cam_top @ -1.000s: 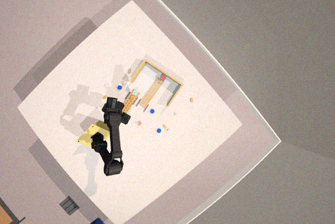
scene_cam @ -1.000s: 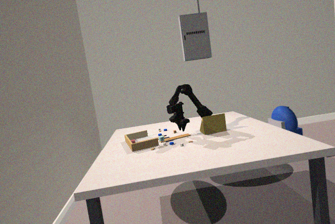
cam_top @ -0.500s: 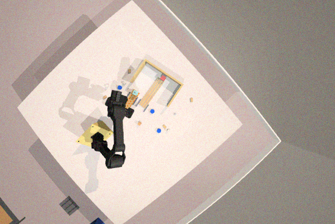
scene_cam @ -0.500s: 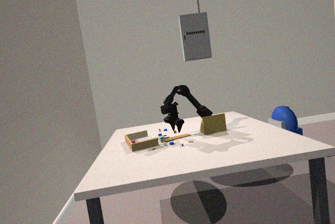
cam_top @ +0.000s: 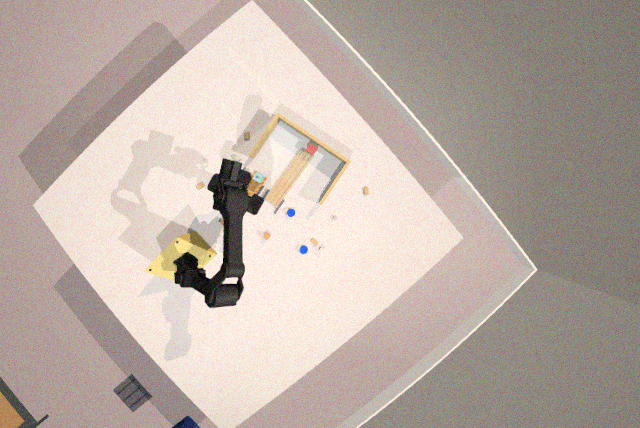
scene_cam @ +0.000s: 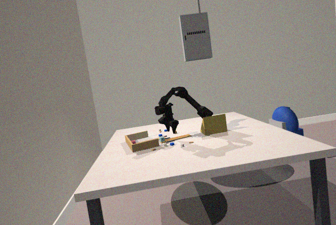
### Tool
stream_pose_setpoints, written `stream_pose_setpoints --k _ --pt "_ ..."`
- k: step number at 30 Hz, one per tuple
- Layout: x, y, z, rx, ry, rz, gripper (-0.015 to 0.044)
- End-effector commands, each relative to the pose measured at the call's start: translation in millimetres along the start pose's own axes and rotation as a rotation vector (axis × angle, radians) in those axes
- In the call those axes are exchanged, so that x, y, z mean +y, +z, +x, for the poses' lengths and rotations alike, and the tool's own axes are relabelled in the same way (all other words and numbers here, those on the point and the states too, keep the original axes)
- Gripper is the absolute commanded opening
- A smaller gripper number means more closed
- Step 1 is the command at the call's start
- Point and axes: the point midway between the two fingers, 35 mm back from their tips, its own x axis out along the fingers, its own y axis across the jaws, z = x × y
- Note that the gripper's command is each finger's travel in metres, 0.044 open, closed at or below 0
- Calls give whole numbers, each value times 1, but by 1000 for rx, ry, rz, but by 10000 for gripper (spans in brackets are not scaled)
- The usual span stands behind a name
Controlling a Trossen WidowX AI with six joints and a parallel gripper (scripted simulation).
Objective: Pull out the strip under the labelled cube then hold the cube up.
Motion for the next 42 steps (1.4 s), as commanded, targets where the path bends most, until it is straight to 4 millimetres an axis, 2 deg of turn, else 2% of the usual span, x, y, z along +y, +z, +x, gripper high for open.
stream_pose_setpoints --k 1,22,29,42 --pt "-4 15 -2 -2 -4 1 440" --pt "-16 77 -10 -5 -4 3 440" --pt "-16 77 -1 -5 -4 3 256" --pt "-17 78 20 -5 -4 3 250"
